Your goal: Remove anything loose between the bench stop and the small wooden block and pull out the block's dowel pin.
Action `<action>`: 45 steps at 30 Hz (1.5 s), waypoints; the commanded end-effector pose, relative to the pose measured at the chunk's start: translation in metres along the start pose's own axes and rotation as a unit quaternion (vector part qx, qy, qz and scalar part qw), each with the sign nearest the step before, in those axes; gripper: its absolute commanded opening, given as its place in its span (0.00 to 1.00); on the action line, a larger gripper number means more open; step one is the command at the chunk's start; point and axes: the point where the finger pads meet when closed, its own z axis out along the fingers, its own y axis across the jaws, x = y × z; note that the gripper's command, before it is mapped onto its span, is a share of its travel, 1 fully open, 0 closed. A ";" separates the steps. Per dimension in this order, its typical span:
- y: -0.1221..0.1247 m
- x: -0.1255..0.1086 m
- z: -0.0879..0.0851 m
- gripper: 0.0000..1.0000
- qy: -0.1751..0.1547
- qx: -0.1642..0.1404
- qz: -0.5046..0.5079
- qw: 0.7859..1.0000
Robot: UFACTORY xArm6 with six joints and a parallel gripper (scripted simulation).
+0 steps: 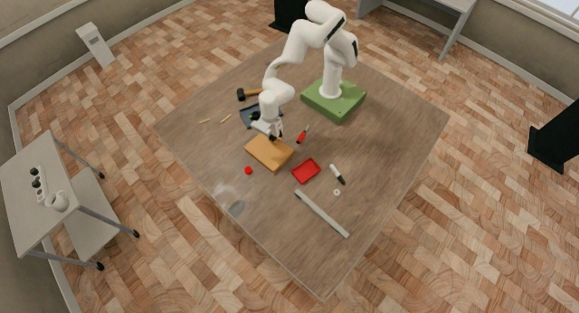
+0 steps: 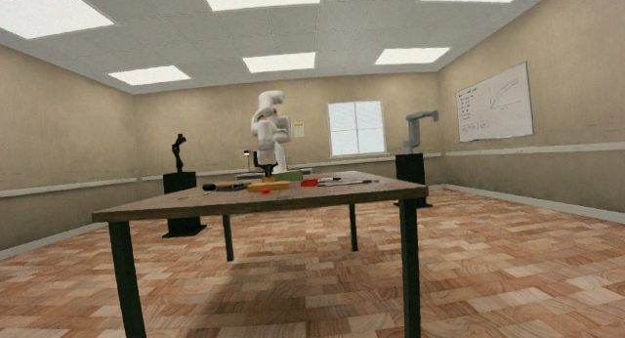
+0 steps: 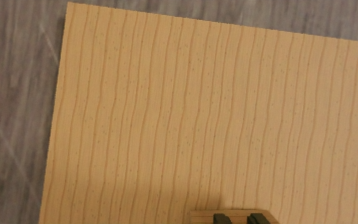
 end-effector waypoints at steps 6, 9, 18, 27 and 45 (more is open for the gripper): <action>-0.003 0.001 -0.002 0.00 0.003 0.000 0.011 1.000; -0.003 0.000 -0.002 0.00 0.003 0.000 0.014 1.000; -0.007 -0.002 -0.002 0.00 0.003 0.000 0.026 1.000; -0.010 -0.004 -0.002 0.00 0.003 0.000 0.038 0.999; -0.017 -0.008 -0.002 0.00 0.003 0.000 0.060 0.998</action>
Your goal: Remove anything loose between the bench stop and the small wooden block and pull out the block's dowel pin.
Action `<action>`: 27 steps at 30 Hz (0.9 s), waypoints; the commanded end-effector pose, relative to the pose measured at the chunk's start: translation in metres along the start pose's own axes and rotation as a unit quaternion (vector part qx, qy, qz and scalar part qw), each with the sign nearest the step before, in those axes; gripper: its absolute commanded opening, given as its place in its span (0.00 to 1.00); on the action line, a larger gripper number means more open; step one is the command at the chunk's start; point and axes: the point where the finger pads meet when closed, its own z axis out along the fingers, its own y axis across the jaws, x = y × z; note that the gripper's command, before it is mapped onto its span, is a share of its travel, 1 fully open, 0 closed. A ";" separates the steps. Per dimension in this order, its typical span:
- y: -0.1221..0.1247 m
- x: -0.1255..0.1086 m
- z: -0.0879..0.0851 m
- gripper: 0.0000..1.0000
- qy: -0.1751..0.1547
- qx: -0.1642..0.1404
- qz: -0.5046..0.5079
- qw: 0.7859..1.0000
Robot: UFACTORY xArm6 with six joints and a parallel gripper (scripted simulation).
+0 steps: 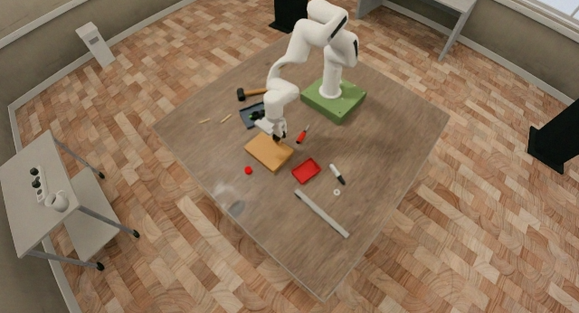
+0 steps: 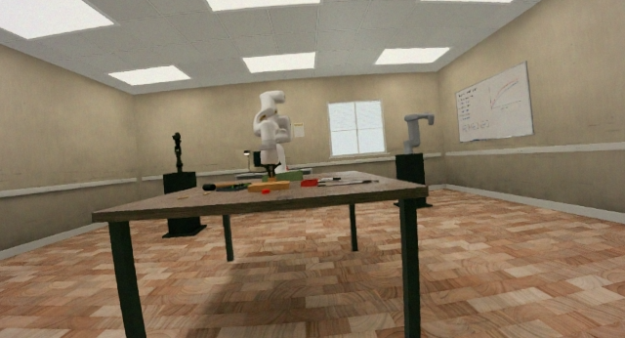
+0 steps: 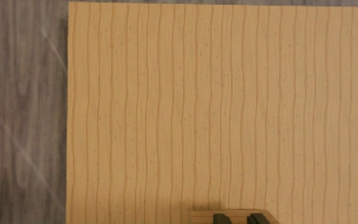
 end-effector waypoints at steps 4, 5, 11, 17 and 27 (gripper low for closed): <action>-0.001 0.001 -0.002 0.00 0.003 0.000 0.005 1.000; -0.001 0.001 -0.002 0.00 0.003 0.000 0.006 1.000; -0.002 0.001 -0.002 0.00 0.003 0.000 0.009 1.000; -0.003 0.000 -0.002 0.00 0.003 0.000 0.011 1.000; -0.003 0.000 -0.002 0.00 0.003 0.000 0.011 1.000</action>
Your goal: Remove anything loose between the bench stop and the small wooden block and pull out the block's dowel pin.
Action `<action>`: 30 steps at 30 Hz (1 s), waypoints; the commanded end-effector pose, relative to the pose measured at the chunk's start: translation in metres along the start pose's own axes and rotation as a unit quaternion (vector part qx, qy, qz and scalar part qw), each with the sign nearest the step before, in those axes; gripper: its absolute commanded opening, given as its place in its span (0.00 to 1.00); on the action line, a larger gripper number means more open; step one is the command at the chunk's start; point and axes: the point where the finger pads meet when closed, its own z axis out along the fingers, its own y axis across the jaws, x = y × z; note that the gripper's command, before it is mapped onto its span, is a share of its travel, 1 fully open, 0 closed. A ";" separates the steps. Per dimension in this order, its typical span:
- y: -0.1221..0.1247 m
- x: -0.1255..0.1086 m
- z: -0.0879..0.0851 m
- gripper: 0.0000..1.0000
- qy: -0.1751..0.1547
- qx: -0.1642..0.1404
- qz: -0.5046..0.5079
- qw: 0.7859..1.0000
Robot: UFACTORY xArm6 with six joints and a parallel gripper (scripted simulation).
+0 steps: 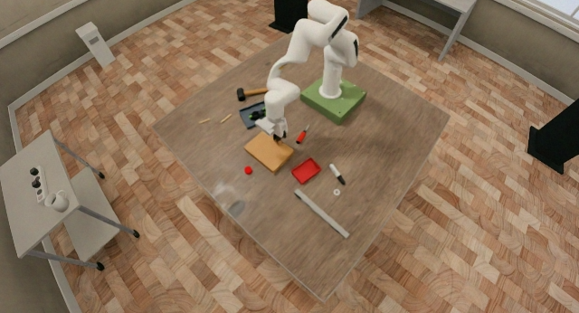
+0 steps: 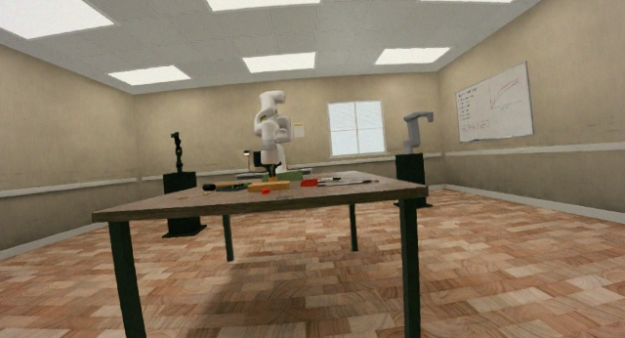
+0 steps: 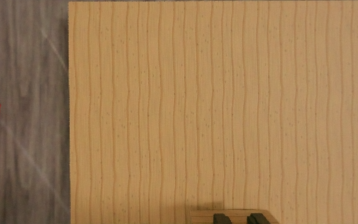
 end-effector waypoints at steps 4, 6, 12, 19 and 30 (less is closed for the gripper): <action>0.000 0.002 -0.002 0.00 0.003 0.000 0.000 1.000; 0.000 0.002 -0.002 0.00 0.003 0.000 0.000 1.000; 0.000 0.002 -0.002 0.00 0.003 0.000 0.000 1.000; 0.000 0.002 -0.001 0.00 0.003 0.000 0.000 1.000; 0.000 0.002 0.001 0.00 0.003 0.000 0.000 1.000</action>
